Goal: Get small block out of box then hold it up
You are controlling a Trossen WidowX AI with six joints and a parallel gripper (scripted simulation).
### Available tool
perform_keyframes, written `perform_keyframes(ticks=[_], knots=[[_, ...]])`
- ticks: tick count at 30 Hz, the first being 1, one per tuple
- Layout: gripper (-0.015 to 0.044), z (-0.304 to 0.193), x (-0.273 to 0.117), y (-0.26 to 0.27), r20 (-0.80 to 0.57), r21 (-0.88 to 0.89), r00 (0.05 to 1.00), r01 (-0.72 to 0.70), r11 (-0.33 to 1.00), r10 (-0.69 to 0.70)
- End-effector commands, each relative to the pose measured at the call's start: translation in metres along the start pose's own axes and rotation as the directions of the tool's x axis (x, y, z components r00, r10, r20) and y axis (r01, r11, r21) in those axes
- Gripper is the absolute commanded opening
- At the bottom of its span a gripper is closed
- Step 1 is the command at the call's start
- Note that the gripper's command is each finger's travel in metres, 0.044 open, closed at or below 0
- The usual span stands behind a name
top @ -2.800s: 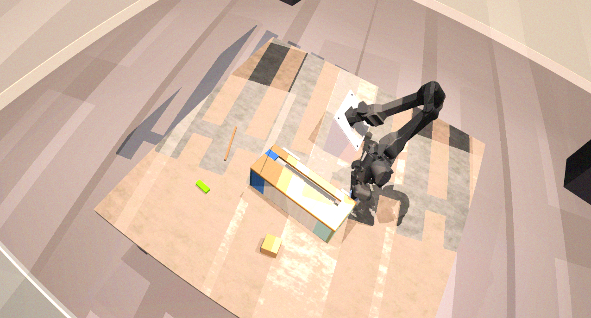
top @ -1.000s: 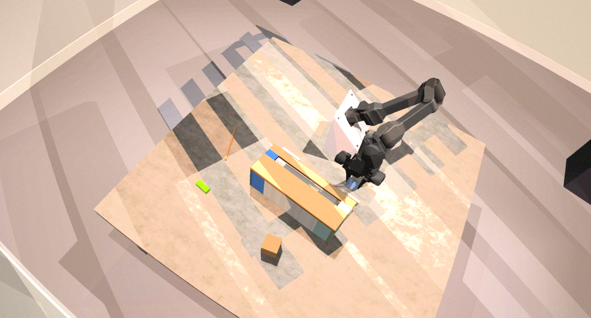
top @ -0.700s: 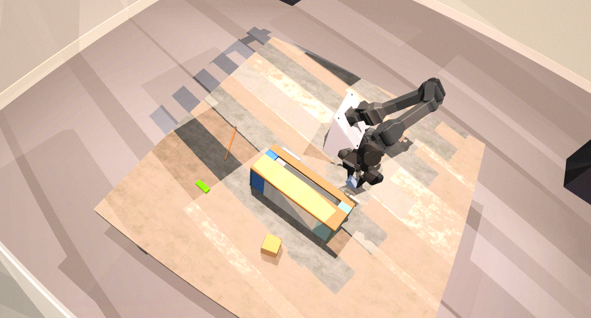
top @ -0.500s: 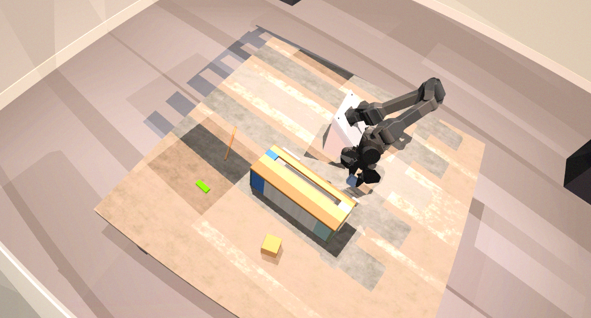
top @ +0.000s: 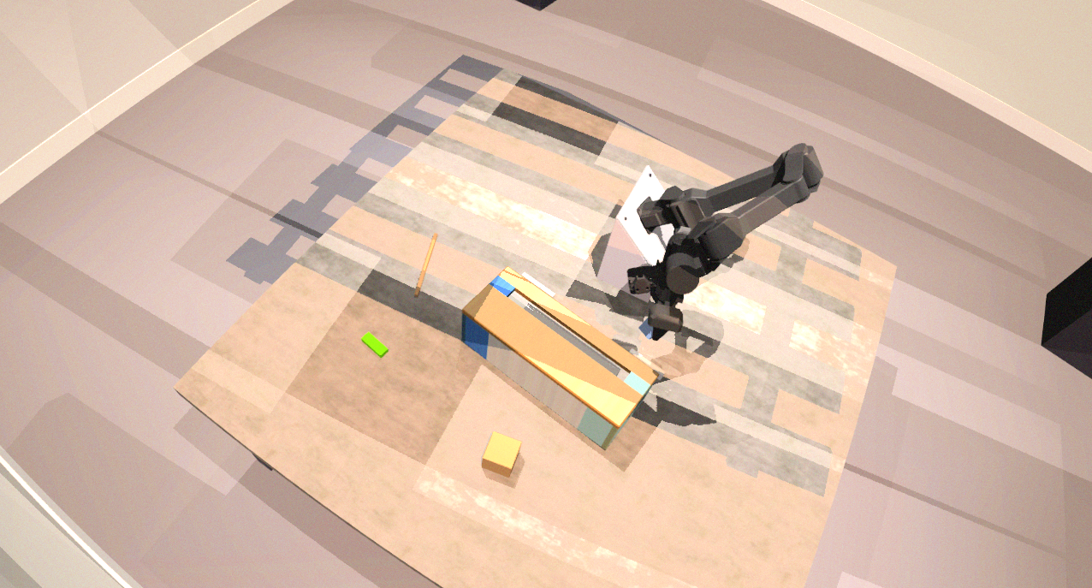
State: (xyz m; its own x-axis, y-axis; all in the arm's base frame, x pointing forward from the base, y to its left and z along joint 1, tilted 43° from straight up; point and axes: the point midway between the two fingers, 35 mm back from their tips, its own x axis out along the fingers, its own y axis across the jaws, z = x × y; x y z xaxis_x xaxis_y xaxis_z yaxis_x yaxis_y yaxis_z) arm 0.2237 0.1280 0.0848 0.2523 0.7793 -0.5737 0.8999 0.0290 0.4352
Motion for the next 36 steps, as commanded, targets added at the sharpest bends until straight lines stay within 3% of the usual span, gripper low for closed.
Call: perform_keyframes(ticks=[1,11,21,31,36], knots=[[0.0,-0.001,-0.004,0.0,-0.012,0.159,1.0,-0.006,0.987,0.008],[0.0,-0.001,-0.011,-0.001,-0.034,0.519,0.999,-0.005,0.855,0.027],[0.0,-0.001,-0.018,-0.002,-0.056,0.802,0.997,0.016,0.597,0.048],[0.0,-0.002,-0.026,-0.003,-0.077,0.964,0.994,0.056,0.261,0.071],[0.0,-0.002,-0.026,-0.003,-0.078,0.97,0.994,0.059,0.236,0.073]])
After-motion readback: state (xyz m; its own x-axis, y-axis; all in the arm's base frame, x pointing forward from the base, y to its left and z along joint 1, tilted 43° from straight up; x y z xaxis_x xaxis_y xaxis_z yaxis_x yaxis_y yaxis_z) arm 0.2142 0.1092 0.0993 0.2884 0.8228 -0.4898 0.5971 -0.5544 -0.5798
